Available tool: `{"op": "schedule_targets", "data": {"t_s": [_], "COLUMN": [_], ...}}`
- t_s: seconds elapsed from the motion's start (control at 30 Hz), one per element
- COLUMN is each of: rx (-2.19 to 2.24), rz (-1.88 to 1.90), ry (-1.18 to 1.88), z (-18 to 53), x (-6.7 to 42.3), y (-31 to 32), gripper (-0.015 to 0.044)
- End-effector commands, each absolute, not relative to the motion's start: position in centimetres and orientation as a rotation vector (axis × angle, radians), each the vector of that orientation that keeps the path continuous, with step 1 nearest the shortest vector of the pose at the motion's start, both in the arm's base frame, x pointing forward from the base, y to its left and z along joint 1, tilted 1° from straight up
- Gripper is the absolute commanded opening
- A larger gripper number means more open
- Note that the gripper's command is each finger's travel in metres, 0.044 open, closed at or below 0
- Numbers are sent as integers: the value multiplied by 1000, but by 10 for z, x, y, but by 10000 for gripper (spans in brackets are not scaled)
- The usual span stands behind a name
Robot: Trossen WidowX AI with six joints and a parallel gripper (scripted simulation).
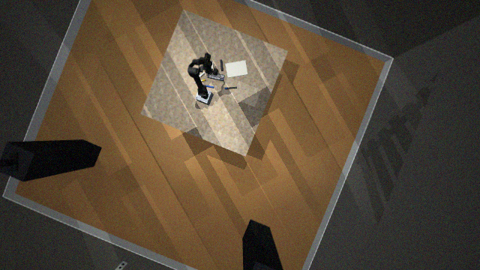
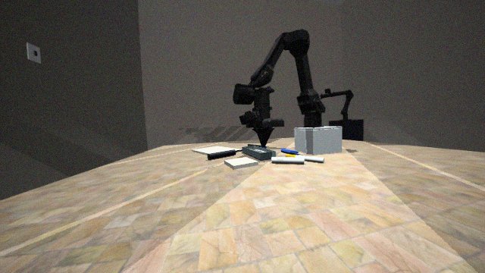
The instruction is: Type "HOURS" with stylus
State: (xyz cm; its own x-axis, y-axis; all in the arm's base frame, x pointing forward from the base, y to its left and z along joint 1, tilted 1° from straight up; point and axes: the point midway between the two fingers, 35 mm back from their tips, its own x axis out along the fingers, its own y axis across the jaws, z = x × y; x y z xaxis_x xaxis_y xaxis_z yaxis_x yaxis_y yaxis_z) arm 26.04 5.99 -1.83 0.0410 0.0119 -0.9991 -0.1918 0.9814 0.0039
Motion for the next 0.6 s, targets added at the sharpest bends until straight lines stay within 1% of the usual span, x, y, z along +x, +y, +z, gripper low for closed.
{"op": "schedule_targets", "data": {"t_s": [0.0, 0.1, 0.47, 0.57], "rx": [-141, -144, -144, -146], "rz": [151, 149, 148, 146], "ry": [1524, 1524, 1524, 1524], "z": [-18, -18, -18, -18], "x": [268, 272, 273, 279], "y": [34, 6, 2, -25], "gripper": [0, 0, 0, 0]}}
